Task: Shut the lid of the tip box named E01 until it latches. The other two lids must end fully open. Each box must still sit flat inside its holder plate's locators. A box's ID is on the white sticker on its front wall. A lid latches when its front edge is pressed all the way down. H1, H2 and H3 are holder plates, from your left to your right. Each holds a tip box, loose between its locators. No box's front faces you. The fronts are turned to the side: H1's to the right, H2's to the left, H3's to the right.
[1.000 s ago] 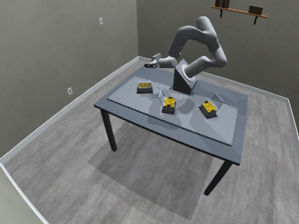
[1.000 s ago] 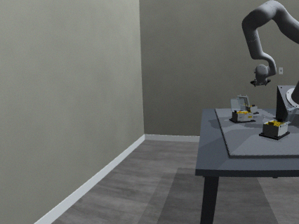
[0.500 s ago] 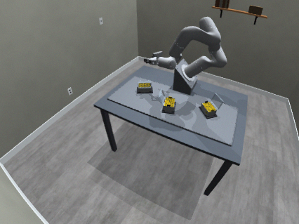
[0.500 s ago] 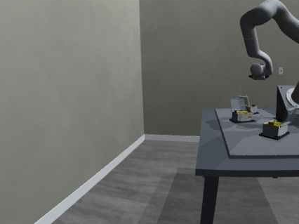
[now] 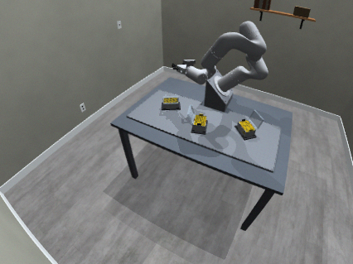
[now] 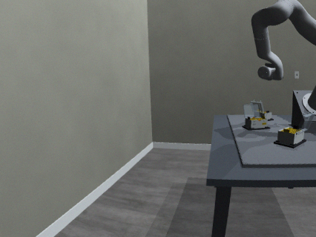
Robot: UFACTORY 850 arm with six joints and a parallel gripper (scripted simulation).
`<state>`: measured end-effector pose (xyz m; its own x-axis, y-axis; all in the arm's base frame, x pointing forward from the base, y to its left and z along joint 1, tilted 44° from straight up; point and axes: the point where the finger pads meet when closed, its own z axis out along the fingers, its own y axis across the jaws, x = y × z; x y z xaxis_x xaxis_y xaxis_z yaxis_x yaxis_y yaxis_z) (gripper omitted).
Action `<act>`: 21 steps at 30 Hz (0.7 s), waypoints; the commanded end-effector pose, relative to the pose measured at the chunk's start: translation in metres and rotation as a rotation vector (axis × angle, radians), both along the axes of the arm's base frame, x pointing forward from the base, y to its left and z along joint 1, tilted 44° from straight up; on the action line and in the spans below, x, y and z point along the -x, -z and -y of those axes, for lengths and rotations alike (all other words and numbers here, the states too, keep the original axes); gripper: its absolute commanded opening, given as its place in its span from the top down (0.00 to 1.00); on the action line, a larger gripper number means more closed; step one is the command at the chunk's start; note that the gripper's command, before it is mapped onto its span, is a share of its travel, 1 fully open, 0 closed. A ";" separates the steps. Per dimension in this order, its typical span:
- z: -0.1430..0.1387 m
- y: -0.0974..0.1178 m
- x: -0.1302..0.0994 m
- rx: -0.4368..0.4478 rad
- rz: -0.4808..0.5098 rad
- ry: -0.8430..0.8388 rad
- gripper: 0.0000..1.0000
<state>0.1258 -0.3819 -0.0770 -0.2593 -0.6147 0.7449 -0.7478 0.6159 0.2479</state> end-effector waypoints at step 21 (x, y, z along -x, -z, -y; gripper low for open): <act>-0.035 -0.083 -0.016 0.184 -0.135 0.335 0.00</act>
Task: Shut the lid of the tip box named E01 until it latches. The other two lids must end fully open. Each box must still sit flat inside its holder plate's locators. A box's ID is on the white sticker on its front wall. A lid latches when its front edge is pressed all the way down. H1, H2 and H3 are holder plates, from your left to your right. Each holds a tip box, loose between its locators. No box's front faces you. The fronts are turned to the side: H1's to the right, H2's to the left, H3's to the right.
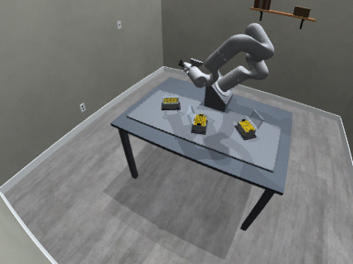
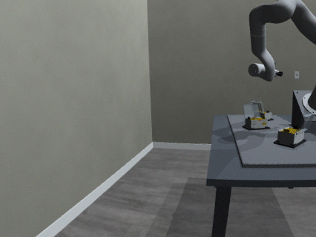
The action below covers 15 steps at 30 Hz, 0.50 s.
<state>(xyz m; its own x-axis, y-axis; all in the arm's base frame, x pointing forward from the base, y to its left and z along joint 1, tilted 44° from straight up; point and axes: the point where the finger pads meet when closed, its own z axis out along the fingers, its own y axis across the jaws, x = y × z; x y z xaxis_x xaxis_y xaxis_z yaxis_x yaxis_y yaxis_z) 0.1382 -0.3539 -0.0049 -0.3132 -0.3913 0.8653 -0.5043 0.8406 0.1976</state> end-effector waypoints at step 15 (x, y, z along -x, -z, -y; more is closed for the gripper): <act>-0.050 -0.046 -0.020 0.054 -0.063 0.250 0.00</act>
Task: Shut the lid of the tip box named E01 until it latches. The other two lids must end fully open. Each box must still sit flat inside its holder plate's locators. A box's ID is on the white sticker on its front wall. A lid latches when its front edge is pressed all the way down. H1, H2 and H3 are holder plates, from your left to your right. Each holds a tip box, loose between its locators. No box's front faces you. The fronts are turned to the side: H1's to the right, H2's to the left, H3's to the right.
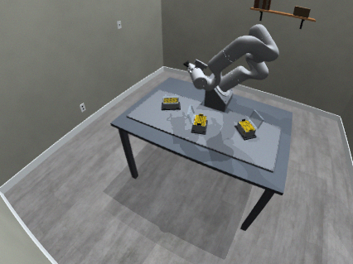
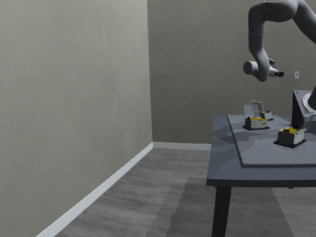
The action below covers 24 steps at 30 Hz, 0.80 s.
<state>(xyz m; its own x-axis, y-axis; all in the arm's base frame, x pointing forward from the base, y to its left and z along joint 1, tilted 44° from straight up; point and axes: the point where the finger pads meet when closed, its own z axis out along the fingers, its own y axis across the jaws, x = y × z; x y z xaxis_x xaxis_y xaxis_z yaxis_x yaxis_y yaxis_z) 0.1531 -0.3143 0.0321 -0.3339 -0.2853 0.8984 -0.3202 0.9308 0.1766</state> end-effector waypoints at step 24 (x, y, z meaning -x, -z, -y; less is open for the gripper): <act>-0.087 -0.048 -0.042 -0.009 -0.037 0.328 0.00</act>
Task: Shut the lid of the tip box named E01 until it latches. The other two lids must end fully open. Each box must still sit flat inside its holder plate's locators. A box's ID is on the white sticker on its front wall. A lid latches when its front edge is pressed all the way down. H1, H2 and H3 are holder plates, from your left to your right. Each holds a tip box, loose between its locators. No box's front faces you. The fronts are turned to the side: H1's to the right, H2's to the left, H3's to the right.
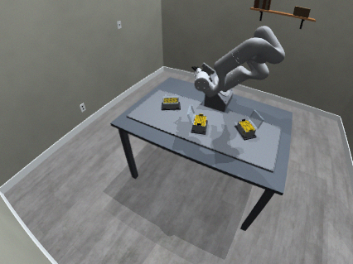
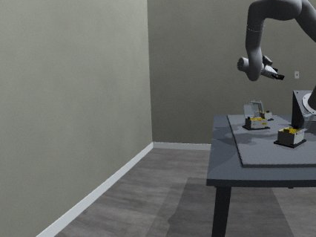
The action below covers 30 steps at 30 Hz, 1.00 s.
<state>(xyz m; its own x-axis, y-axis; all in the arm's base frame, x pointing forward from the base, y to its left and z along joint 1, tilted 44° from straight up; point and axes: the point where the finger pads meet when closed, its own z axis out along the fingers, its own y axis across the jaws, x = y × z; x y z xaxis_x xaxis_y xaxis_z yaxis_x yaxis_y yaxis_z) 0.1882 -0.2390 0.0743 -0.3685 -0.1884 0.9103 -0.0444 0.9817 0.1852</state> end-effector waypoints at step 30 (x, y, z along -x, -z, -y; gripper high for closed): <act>-0.107 -0.046 -0.068 -0.109 0.025 0.356 0.00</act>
<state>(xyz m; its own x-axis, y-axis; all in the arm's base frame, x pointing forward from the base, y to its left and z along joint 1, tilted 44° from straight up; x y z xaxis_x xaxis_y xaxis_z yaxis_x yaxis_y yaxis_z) 0.2478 -0.1433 0.1147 -0.4326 -0.1439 0.8900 0.2383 0.9338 0.2669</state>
